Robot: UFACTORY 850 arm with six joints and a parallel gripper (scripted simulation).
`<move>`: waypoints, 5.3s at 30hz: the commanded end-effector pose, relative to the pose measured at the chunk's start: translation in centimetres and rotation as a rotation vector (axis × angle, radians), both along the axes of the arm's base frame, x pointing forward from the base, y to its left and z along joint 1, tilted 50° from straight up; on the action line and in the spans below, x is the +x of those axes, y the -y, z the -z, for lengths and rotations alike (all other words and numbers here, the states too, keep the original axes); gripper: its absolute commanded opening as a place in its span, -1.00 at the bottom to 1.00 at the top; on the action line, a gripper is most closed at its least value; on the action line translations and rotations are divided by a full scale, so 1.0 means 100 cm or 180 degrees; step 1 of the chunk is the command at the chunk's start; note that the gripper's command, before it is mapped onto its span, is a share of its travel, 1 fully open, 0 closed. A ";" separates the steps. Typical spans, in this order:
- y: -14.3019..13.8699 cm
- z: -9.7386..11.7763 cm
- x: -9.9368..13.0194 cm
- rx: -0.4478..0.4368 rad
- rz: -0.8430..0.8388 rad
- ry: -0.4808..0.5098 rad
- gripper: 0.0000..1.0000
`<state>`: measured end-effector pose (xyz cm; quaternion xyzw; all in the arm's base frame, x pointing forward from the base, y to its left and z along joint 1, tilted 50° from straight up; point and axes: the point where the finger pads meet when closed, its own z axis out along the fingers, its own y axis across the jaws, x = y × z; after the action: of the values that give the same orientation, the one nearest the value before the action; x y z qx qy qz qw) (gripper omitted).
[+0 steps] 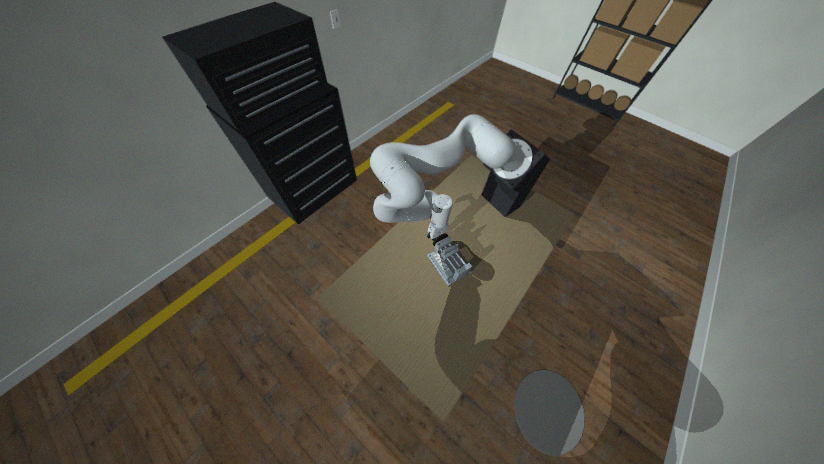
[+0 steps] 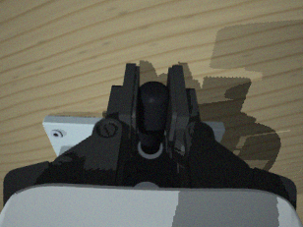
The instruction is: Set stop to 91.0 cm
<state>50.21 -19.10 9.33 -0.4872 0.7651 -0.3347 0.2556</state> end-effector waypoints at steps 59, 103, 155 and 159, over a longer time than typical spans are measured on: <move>0.001 -0.051 -0.006 0.0000 0.0000 0.0001 -0.88; -0.022 -0.018 -0.054 0.0000 0.0000 0.0001 -0.88; 0.004 -0.038 0.004 0.0000 0.0000 0.0001 -0.88; 0.003 -0.045 0.000 0.0000 0.0000 0.0001 -0.88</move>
<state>50.58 -19.53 13.20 -0.4870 0.7649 -0.3350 0.2558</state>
